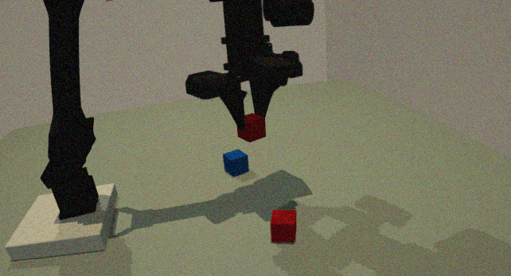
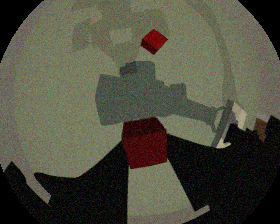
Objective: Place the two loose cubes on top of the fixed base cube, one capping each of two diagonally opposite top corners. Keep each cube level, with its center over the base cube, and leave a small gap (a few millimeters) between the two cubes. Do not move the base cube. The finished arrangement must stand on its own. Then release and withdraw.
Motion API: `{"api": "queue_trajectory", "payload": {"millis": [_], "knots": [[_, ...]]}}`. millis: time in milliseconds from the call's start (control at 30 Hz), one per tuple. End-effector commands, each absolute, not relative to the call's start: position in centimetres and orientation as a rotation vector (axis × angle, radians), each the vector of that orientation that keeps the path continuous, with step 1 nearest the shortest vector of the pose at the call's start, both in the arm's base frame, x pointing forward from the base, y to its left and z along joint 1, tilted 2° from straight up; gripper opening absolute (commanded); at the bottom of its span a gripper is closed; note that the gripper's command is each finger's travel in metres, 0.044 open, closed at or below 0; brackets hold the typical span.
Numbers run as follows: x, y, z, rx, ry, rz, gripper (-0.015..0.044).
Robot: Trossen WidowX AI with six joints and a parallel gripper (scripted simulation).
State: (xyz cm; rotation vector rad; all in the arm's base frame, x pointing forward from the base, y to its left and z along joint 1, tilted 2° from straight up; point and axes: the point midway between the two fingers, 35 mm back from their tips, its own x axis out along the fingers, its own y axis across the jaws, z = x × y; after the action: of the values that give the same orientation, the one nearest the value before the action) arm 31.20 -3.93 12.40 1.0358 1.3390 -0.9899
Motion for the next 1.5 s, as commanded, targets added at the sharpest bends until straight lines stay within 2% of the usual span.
{"api": "queue_trajectory", "payload": {"millis": [0, 867, 1467], "knots": [[31.1, -2.8, 12.2, 0.978, 1.367, -0.919, 0.0105], [28.9, 4.6, 9.5, 0.528, 1.518, -0.460, 0.0105], [28.9, 4.9, 8.3, 0.516, 1.520, -0.447, 0.0105]]}}
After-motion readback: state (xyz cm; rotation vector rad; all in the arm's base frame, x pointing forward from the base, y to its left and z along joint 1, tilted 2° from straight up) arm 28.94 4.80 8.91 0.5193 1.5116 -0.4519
